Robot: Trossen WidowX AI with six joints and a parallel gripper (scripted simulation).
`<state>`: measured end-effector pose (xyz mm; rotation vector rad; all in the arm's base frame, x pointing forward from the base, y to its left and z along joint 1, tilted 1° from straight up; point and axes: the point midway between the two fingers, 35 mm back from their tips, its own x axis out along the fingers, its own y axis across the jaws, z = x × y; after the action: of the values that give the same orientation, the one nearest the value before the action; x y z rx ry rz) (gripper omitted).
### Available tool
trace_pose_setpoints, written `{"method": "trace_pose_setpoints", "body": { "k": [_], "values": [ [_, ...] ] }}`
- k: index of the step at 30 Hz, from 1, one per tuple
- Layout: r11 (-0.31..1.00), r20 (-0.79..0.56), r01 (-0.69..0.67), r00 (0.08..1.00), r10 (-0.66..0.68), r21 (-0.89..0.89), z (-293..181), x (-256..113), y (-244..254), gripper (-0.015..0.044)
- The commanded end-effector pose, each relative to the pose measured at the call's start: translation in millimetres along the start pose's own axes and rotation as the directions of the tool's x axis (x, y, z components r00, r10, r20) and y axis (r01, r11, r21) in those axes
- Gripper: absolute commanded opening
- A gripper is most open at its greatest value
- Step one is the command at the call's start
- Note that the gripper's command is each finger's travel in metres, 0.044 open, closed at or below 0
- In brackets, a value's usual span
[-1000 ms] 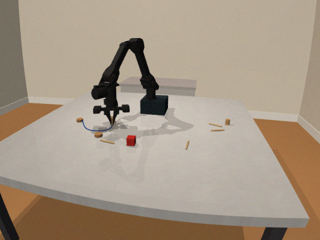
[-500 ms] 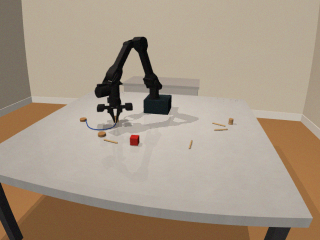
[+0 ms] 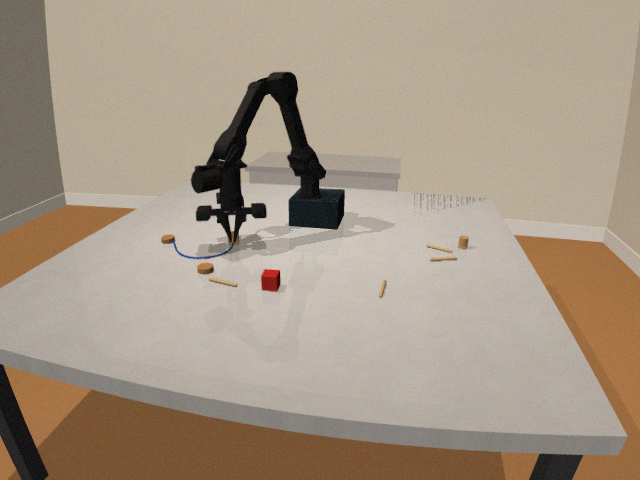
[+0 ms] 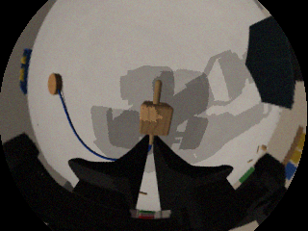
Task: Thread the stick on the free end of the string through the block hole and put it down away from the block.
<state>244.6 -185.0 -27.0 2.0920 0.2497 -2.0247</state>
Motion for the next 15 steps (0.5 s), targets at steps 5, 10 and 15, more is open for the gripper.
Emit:
{"method": "trace_pose_setpoints", "body": {
  "k": [5, 10, 15],
  "values": [
    [1.000, 0.000, 0.000, 1.000, 0.000, 0.000, 0, 0, 0, 0.0120],
    [1.000, 0.000, 0.000, 1.000, 0.000, -0.001, -3, -39, 3, 0.0120],
    [1.000, 0.000, 0.000, 1.000, 0.000, -0.001, -1, -80, 0, 0.0120]
  ]
}}
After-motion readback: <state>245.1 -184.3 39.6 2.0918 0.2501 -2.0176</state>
